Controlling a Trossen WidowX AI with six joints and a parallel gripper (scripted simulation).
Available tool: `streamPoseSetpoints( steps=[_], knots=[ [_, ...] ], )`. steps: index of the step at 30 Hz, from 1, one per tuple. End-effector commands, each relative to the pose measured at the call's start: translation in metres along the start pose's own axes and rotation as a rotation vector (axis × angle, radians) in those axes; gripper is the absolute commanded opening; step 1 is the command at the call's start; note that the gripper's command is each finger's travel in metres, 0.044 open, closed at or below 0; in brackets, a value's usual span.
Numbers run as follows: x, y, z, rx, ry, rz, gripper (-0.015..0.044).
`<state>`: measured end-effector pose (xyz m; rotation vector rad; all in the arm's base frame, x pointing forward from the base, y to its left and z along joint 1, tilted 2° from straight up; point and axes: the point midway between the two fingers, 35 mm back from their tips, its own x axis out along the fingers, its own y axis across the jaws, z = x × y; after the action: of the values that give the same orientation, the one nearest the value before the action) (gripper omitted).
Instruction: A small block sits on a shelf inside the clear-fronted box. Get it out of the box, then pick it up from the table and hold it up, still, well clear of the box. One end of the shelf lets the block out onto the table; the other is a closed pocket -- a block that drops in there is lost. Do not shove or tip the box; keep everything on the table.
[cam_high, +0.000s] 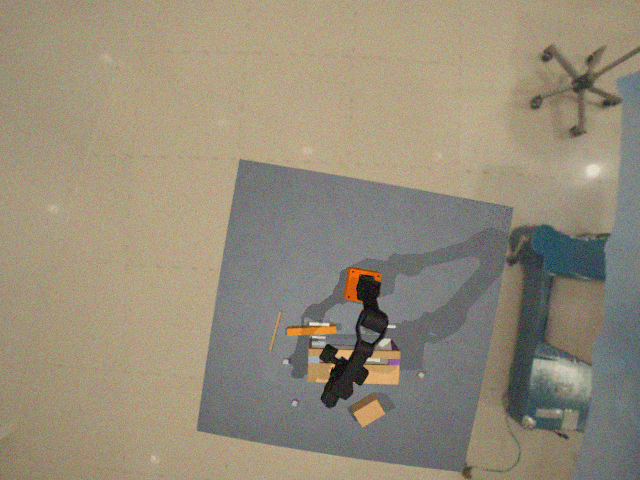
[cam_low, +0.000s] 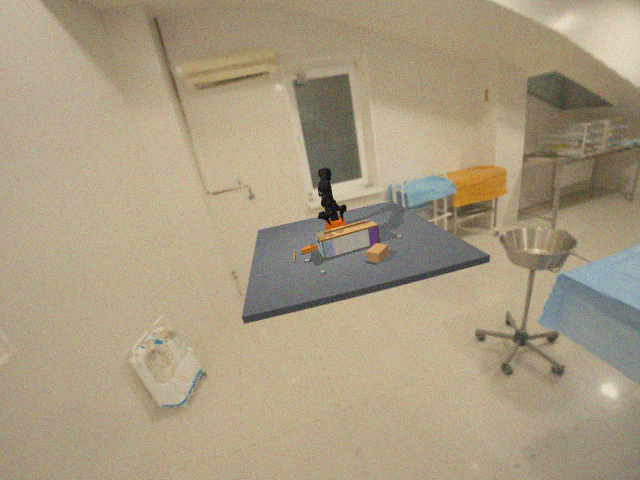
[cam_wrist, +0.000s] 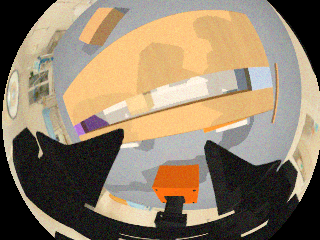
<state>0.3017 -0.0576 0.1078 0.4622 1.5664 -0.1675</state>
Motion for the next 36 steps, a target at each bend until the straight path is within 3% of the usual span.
streamPoseSetpoints(
  steps=[1,6,36],
  knots=[
    [0.0062,-0.0006,-0.0177,0.9,0.108,0.055,0.04],
    [0.0061,-0.0005,-0.0189,1.085,0.124,0.053,0.04],
    [0.0147,-0.0022,-0.017,1.085,0.123,0.053,0.04]
  ],
)
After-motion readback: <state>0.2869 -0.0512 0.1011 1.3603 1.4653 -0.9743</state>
